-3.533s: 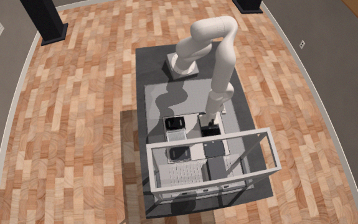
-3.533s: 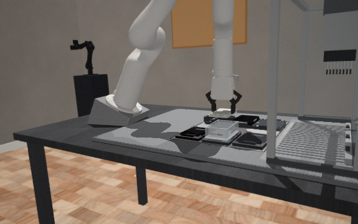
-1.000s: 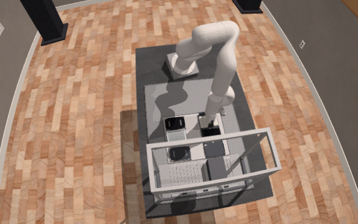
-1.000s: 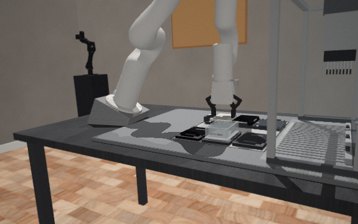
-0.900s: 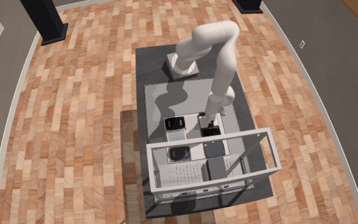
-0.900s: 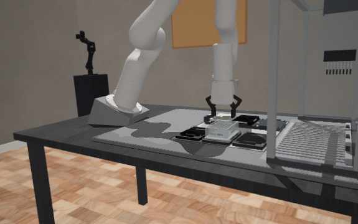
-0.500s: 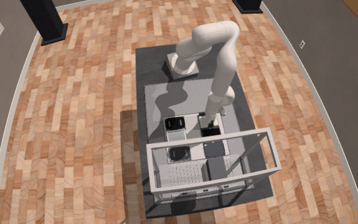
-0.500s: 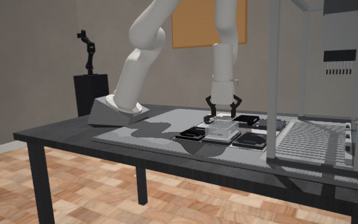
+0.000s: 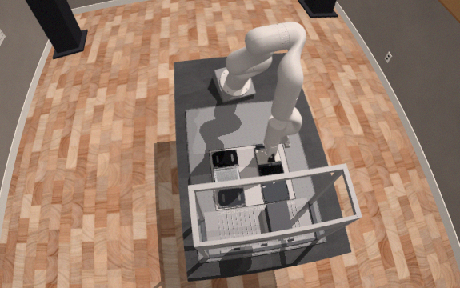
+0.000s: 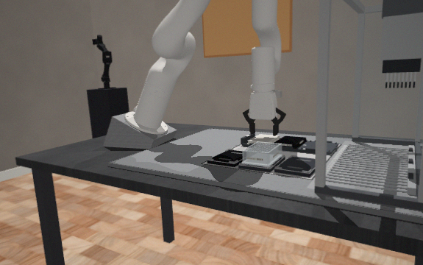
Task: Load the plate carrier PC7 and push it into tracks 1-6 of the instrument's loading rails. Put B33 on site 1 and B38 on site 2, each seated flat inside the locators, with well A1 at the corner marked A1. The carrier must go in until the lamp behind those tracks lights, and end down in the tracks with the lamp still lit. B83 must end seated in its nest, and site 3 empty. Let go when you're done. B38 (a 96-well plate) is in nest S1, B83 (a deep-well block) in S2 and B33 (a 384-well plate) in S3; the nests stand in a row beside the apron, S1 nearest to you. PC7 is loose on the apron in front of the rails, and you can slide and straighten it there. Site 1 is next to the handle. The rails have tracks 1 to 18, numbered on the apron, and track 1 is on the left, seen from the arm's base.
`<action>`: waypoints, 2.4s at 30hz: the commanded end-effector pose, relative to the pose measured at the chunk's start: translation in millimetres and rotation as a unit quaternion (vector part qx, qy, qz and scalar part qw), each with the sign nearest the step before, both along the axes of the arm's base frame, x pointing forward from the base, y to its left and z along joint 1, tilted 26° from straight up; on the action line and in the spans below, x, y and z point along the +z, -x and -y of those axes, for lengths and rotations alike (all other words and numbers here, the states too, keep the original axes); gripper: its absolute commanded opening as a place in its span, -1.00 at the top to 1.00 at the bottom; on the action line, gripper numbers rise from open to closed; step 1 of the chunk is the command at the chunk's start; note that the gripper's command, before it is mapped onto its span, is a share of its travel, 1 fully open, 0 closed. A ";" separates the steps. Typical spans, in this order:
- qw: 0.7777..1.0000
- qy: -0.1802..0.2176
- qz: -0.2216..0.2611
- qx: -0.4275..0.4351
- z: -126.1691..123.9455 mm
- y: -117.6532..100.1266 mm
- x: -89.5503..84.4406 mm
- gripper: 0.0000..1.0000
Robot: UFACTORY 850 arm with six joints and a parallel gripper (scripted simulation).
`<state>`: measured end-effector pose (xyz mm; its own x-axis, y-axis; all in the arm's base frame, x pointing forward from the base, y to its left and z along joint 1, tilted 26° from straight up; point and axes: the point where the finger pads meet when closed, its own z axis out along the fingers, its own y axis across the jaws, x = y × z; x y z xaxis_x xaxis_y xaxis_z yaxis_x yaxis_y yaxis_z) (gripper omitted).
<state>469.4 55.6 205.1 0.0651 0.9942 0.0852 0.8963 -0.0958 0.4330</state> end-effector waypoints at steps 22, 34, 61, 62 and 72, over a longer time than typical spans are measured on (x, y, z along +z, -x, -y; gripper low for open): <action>1.000 0.001 0.000 -0.001 1.6 16.3 34.7 -1.00; 1.000 0.001 0.000 -0.001 2.4 23.6 49.7 -1.00; 1.000 0.001 0.000 -0.001 3.9 40.2 83.6 -1.00; 1.000 0.001 0.000 -0.001 4.0 40.2 83.6 -1.00; 1.000 0.001 0.000 -0.001 4.0 40.2 83.6 -1.00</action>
<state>428.8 51.5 288.1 0.0665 0.9944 0.0823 0.8964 -0.0957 0.4329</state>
